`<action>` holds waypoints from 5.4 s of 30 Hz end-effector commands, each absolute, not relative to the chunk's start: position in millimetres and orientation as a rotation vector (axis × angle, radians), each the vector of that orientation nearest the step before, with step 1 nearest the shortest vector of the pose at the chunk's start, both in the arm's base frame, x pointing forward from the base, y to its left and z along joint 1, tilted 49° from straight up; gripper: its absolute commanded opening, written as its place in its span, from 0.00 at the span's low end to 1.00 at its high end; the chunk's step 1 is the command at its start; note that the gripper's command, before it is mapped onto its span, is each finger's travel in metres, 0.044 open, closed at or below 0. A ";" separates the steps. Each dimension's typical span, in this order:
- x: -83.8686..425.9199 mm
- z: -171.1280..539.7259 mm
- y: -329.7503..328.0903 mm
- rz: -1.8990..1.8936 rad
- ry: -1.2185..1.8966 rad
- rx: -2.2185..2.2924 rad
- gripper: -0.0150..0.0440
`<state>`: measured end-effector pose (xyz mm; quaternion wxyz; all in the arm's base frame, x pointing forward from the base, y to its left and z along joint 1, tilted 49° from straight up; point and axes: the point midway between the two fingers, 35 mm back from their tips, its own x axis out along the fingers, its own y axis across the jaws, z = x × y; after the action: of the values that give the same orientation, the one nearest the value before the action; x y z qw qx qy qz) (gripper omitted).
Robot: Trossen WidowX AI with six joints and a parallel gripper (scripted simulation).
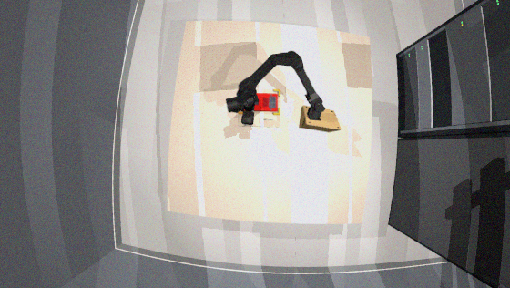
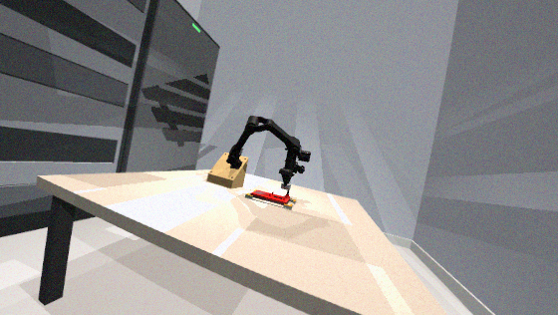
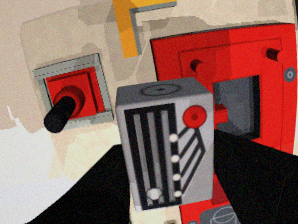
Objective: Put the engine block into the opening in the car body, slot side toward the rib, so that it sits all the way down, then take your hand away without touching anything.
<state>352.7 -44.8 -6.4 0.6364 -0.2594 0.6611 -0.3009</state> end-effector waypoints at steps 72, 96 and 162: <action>332.6 21.5 -102.5 -0.649 1.550 -0.689 0.52; 332.1 18.5 -106.4 -0.664 1.541 -0.674 0.52; 331.6 13.1 -112.8 -0.666 1.540 -0.673 0.52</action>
<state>331.9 -112.2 13.7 0.6199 -0.2901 0.6692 -0.2894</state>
